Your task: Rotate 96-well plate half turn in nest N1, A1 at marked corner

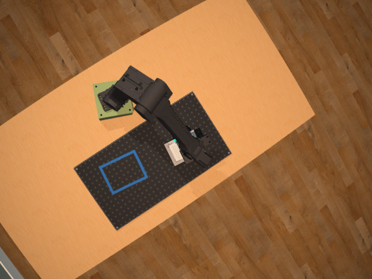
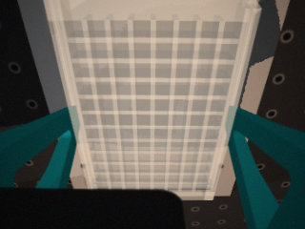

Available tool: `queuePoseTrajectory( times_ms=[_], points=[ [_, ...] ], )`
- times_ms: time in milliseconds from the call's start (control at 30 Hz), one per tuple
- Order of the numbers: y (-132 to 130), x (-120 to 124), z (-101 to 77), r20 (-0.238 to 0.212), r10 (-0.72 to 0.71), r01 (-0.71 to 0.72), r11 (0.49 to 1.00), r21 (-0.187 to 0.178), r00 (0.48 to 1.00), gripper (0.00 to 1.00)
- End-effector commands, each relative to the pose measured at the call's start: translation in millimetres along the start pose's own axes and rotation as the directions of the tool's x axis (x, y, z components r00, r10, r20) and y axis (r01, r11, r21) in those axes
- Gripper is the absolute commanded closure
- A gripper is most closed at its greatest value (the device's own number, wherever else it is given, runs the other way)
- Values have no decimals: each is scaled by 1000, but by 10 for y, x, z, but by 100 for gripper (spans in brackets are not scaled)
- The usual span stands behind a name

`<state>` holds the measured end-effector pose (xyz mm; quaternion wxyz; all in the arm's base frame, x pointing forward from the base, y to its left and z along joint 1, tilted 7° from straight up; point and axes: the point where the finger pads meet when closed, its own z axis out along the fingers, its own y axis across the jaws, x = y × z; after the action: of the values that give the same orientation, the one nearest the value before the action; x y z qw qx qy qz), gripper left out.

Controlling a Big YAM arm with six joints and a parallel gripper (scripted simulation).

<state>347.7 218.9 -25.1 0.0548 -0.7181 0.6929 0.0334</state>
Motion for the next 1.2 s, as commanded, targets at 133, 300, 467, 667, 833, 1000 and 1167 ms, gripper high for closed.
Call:
queuePoseTrajectory(
  times_ms=[133,300,467,667,833,1000,1167],
  points=[
    [-14,-34,46,2,0,0,1000,9,1000,100],
    [-121,-75,-74,16,-2,2,1000,31,1000,100],
    [-121,-75,-74,16,-2,2,1000,31,1000,100],
    [-120,-75,-74,16,-2,2,1000,31,1000,0],
    [-120,-75,-74,16,-2,2,1000,31,1000,0],
    [-120,-75,-74,16,-2,2,1000,31,1000,0],
    [-120,-75,-74,16,-2,2,1000,31,1000,0]
  ],
)
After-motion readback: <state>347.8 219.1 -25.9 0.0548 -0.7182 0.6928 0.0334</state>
